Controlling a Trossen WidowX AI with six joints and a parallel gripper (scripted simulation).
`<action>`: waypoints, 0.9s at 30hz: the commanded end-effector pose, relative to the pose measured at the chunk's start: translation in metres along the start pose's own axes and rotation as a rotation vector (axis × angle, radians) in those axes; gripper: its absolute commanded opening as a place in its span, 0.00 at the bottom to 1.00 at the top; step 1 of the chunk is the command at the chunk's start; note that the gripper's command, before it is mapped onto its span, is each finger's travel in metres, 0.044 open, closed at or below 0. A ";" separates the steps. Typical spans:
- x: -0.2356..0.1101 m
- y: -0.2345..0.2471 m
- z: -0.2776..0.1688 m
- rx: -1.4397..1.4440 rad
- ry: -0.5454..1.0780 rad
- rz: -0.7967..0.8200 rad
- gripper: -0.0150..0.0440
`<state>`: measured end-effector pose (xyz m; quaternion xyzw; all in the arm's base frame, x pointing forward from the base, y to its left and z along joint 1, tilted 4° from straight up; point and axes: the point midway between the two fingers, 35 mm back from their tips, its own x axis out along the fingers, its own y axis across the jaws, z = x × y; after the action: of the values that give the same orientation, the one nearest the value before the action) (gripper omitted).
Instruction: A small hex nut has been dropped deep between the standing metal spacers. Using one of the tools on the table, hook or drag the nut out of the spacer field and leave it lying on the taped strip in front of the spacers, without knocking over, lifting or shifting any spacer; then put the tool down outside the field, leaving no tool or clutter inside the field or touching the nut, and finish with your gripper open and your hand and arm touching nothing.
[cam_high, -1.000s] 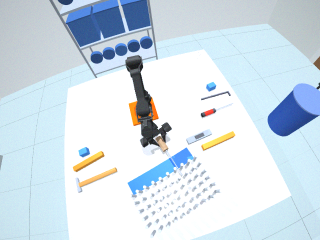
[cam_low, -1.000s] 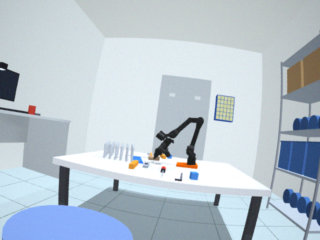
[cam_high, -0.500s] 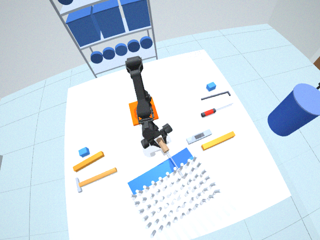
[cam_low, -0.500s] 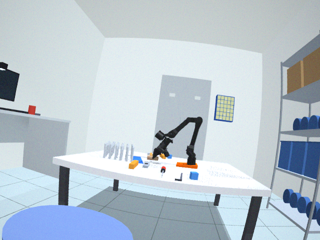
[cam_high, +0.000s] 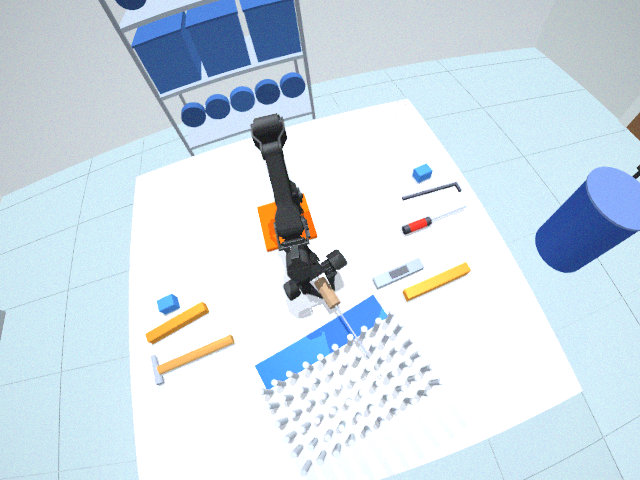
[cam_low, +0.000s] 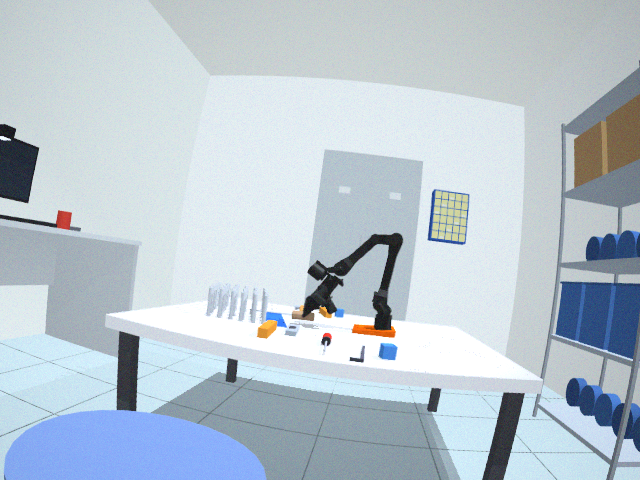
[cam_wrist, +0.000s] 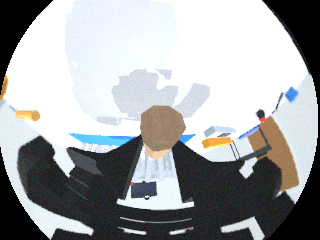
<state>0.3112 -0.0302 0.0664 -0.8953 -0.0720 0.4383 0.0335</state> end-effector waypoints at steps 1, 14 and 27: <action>0.001 0.001 -0.008 0.000 0.012 0.005 0.25; 0.005 0.001 -0.015 0.000 0.013 0.005 0.25; 0.010 0.001 -0.022 0.000 0.014 0.005 0.25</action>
<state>0.3288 -0.0286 0.0683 -0.8956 -0.0720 0.4377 0.0334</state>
